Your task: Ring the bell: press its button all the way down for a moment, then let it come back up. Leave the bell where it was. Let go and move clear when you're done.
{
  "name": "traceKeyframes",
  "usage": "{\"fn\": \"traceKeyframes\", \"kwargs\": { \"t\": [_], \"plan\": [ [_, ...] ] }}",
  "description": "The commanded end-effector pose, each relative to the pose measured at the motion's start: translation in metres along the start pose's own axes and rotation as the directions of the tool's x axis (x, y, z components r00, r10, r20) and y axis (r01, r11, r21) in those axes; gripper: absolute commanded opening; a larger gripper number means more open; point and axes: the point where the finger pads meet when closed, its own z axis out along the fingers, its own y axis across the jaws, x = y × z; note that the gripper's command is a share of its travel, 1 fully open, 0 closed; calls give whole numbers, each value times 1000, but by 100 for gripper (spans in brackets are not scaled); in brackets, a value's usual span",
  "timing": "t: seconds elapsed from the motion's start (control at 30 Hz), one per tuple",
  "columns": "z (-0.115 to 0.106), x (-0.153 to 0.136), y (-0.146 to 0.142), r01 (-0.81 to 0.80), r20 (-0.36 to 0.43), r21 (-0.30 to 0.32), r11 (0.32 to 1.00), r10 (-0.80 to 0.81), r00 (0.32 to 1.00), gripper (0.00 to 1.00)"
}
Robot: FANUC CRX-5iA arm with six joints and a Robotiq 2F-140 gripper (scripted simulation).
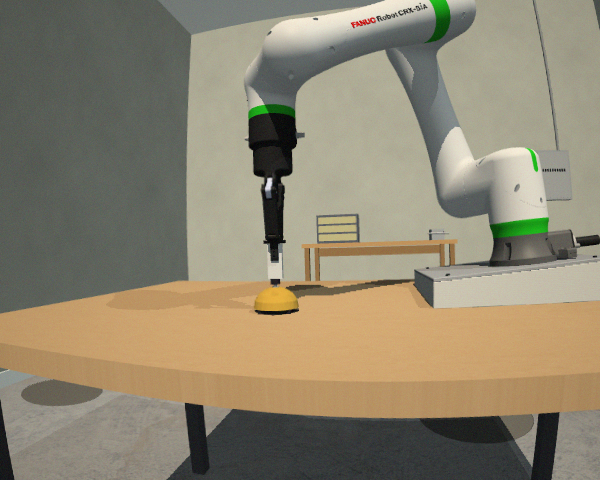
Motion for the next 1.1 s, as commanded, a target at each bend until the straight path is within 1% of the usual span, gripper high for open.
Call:
{"fn": "traceKeyframes", "kwargs": {
  "t": [0.0,0.6,1.07],
  "plan": [
    [0,0,0,0,0,0,1000,0,1000,0],
    [-1,0,0,0,0,0,1000,0,1000,0],
    [-22,0,0,0,0,0,1000,0,1000,0]
  ]
}}
